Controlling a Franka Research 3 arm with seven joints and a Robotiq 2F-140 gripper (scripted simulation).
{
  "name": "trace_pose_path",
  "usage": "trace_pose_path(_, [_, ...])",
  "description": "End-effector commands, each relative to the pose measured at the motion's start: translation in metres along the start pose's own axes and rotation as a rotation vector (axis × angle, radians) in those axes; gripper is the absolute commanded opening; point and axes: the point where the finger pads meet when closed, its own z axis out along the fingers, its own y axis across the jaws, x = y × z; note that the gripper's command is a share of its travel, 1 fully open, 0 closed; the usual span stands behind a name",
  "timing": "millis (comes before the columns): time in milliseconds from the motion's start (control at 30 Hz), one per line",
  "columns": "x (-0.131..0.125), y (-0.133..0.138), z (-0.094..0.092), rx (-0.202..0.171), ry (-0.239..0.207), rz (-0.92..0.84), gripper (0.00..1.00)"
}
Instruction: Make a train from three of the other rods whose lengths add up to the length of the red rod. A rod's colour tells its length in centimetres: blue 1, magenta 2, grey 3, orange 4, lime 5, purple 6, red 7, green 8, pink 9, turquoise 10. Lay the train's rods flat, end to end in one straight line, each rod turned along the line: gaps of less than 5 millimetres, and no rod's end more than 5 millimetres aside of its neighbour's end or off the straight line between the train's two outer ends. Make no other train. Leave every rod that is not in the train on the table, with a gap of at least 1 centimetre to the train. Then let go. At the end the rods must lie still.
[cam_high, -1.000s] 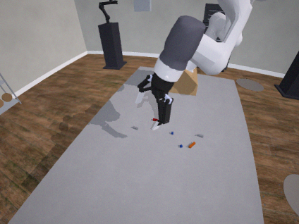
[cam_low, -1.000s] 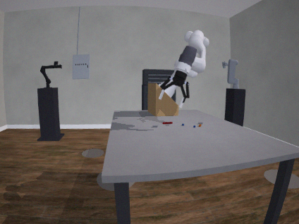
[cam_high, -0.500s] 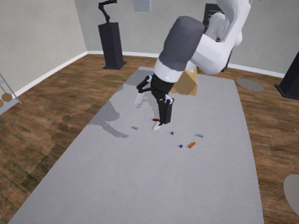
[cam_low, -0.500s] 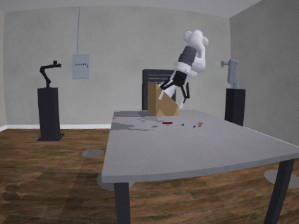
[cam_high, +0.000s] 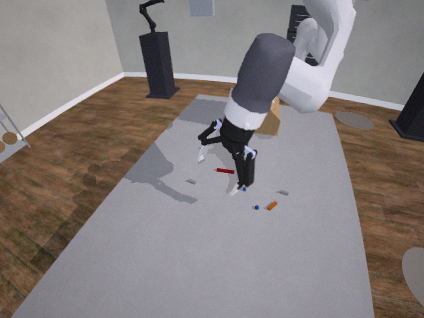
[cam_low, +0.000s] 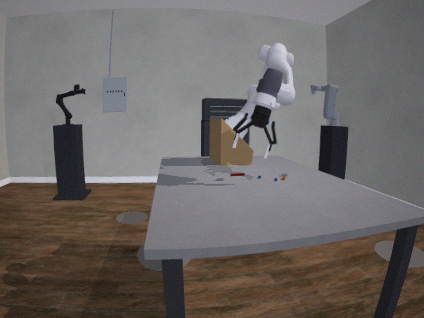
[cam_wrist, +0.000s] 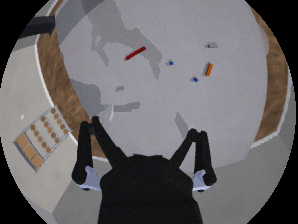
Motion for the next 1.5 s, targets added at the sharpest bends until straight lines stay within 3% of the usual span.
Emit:
trace_pose_path(0, [0.001,0.000,0.001,0.001,0.006,-0.021,1.00])
trace_pose_path(67, [0.001,0.000,0.001,0.001,0.006,-0.021,1.00])
trace_pose_path(100, [0.006,0.041,0.009,-0.057,0.030,-0.130,1.00])
trace_pose_path(633, [0.006,0.041,0.009,-0.057,0.030,-0.130,1.00])
trace_pose_path(667, [0.010,0.078,0.014,-0.114,0.047,-0.227,1.00])
trace_pose_path(1200, [0.010,0.078,0.014,-0.114,0.047,-0.227,1.00])
trace_pose_path(1233, [0.015,0.111,0.015,-0.166,0.057,-0.309,1.00])
trace_pose_path(1467, [0.015,0.111,0.015,-0.166,0.057,-0.309,1.00])
